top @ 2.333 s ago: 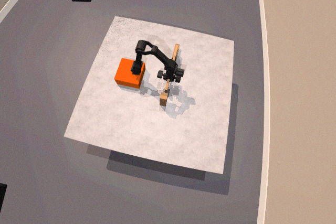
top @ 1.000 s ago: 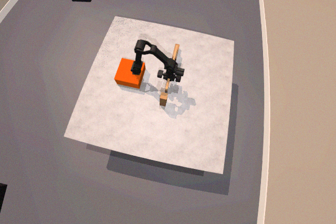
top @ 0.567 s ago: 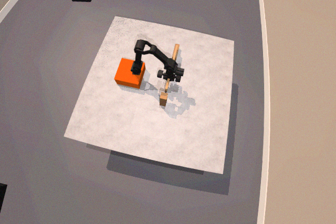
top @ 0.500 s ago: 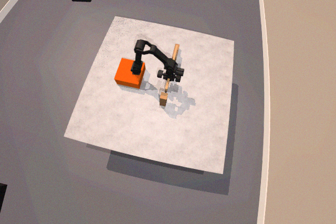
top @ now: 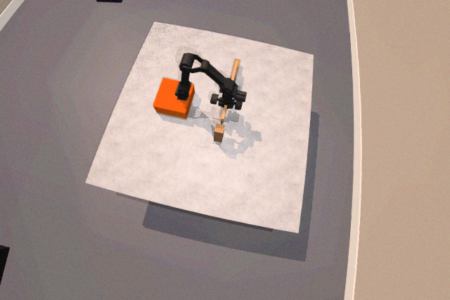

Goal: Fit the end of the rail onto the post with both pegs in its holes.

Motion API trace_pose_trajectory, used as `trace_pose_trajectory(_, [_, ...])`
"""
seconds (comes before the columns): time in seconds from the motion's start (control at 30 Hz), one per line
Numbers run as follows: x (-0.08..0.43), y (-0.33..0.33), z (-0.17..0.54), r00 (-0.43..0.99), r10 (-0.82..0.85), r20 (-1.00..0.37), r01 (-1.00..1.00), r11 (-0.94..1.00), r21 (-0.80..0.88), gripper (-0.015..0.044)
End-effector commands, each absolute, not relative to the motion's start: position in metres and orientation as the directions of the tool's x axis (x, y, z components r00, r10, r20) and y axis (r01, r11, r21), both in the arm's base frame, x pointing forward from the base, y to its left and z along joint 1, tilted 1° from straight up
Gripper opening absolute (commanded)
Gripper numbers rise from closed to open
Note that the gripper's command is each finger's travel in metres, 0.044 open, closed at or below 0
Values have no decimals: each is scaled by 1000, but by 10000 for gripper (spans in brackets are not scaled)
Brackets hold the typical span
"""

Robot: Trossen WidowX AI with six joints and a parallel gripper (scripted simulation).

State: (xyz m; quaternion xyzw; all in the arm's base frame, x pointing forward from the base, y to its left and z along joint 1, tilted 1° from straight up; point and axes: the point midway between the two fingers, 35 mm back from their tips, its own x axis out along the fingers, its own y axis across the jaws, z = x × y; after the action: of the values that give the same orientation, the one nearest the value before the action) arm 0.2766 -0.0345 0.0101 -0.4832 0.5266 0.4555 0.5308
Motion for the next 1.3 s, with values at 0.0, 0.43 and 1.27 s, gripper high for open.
trace_pose_trajectory(0.0, [276, -34, 10, 30, -23, -999, -992, 120, -32, 0])
trace_pose_trajectory(0.43, [276, -35, 9, 30, -23, -999, -992, 120, -32, 0])
trace_pose_trajectory(1.27, [276, -42, 11, 30, -23, -999, -992, 120, -32, 0])
